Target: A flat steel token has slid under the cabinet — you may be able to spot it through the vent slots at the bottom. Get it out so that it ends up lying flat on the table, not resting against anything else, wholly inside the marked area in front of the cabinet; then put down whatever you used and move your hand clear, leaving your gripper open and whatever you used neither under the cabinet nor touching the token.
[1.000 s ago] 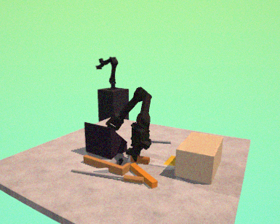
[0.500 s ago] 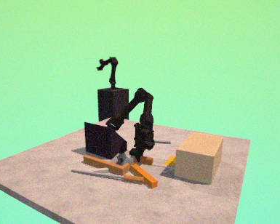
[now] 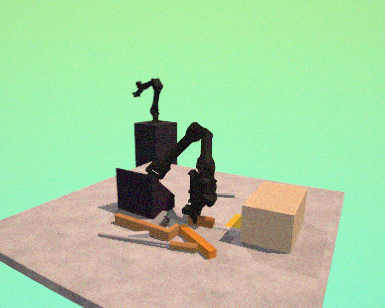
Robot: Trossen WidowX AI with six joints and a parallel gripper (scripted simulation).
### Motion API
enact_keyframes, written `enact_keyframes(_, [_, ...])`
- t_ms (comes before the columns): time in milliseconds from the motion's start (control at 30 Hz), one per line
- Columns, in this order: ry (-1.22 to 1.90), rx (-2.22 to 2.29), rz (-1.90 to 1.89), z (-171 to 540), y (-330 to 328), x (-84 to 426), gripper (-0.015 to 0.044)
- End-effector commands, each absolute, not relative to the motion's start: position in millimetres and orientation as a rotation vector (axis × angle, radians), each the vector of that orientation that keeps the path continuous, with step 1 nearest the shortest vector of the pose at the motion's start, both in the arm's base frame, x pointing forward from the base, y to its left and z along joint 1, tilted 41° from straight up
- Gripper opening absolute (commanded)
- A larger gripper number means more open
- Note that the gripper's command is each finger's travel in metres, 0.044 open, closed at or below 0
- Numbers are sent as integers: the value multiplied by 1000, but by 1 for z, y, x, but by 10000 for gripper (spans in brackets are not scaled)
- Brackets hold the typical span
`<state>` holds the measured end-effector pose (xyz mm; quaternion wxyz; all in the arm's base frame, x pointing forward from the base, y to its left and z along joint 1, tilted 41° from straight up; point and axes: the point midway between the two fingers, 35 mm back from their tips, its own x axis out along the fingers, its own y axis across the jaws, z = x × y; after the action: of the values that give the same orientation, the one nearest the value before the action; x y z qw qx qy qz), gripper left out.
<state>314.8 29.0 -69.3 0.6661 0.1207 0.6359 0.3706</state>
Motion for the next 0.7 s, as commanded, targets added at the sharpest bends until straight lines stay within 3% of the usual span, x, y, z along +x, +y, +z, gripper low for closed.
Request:
enact_keyframes(0, [1432,275,835,-68,31,322,0])
enact_keyframes(667, [1431,275,836,-64,38,344,0])
